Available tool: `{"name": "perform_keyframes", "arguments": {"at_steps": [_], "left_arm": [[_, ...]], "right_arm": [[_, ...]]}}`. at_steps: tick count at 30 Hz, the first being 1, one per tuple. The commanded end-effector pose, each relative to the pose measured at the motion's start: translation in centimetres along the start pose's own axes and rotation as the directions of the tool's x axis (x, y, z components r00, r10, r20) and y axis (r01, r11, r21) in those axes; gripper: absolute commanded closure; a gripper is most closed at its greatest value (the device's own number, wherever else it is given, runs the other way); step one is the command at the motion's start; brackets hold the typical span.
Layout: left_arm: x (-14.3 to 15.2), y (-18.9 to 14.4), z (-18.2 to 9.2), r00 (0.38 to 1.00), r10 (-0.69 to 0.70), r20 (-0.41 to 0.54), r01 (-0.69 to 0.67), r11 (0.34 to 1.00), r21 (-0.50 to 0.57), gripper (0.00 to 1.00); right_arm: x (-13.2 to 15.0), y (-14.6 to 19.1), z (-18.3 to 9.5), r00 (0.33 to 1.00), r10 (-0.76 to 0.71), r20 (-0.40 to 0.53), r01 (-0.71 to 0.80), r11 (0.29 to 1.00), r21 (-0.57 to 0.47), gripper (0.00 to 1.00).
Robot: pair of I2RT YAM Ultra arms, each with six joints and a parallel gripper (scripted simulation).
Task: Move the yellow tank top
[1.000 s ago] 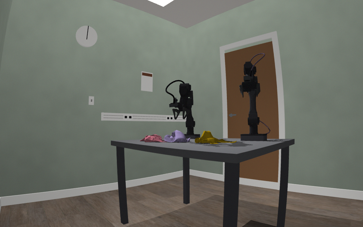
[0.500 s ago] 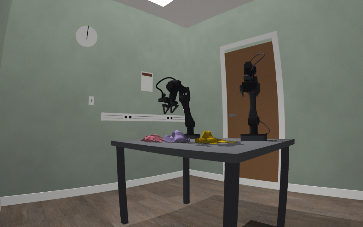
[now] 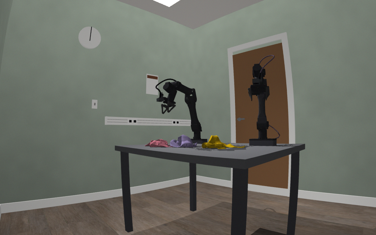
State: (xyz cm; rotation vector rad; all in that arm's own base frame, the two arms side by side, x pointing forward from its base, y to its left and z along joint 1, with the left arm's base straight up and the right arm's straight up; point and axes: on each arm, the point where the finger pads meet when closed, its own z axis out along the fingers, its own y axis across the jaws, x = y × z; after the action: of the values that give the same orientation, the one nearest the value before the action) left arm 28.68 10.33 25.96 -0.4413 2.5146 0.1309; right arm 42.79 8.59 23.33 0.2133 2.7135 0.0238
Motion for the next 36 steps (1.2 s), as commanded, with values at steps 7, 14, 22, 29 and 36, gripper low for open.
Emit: {"name": "perform_keyframes", "arguments": {"at_steps": [7, 14, 22, 29, 36], "left_arm": [[-1.7, -0.2, -2.0, 0.997, 0.011, 0.078, -0.012, 1.0, 0.002, 0.08], [-1.7, -0.2, -2.0, 0.997, 0.011, 0.078, -0.012, 1.0, 0.002, 0.08], [-1.7, -0.2, -2.0, 0.997, 0.011, 0.078, -0.012, 1.0, 0.002, 0.08], [-1.7, -0.2, -2.0, 0.997, 0.011, 0.078, -0.012, 1.0, 0.002, 0.08], [-1.7, -0.2, -2.0, 0.997, 0.011, 0.078, -0.012, 1.0, 0.002, 0.08]], "right_arm": [[-0.1, -8.0, -4.6, 0.993, 0.044, 0.108, -0.045, 0.999, 0.012, 0.08], [1.4, -12.0, -5.7, 0.99, 0.058, 0.132, -0.062, 0.998, 0.027, 0.08], [4.7, -17.8, -7.7, 0.979, 0.091, 0.181, -0.106, 0.991, 0.076, 0.08], [7.2, -20.7, -8.6, 0.969, 0.113, 0.218, -0.138, 0.985, 0.101, 0.08], [8.2, -21.9, -10.6, 0.955, 0.168, 0.243, -0.207, 0.968, 0.144, 0.08]]}}
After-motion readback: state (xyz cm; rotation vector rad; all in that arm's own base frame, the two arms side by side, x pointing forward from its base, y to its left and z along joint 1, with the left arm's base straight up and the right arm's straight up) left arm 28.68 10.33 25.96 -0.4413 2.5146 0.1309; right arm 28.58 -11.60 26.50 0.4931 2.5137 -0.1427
